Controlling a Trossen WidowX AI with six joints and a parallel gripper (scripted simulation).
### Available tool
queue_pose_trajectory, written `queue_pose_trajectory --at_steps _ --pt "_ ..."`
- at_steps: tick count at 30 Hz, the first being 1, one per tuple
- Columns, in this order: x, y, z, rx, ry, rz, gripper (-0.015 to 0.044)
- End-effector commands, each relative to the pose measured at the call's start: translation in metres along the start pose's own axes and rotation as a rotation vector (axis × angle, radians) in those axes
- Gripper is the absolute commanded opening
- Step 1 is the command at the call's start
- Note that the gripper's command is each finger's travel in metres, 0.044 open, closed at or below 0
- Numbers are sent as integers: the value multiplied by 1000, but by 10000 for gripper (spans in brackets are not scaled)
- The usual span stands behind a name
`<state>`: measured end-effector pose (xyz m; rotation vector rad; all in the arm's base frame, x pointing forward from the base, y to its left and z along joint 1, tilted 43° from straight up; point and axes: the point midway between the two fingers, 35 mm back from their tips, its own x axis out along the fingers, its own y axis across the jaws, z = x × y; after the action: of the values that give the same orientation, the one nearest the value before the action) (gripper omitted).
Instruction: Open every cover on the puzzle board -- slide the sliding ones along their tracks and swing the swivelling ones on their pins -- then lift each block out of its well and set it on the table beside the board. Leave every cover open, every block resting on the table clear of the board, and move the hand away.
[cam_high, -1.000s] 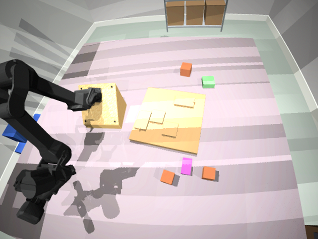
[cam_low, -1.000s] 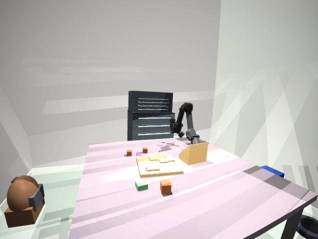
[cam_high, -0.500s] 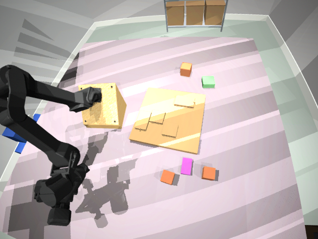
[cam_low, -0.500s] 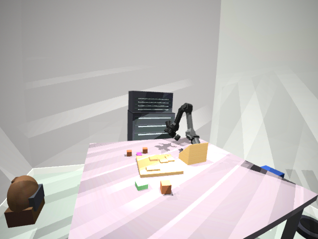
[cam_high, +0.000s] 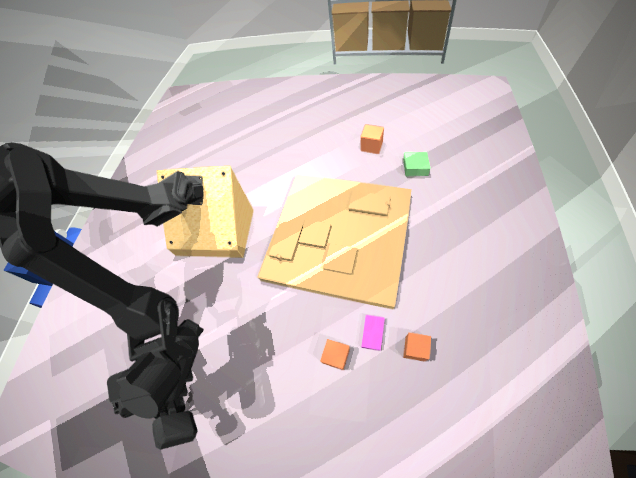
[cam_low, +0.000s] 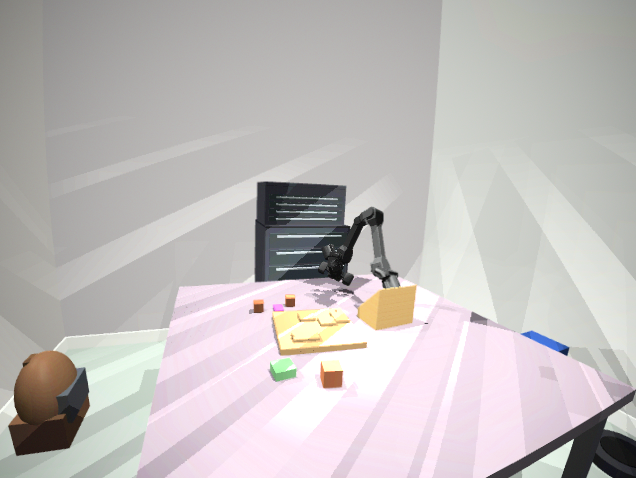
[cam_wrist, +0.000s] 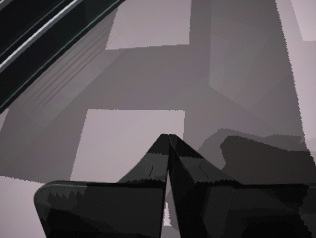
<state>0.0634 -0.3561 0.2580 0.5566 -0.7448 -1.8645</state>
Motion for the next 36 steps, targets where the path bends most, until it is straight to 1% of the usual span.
queue_pose_trajectory --at_steps 1,20,36 --pt "-6 6 -16 -62 52 16 0" --pt "-59 24 -99 -410 312 120 0" --pt "-121 24 -162 -725 513 238 0"
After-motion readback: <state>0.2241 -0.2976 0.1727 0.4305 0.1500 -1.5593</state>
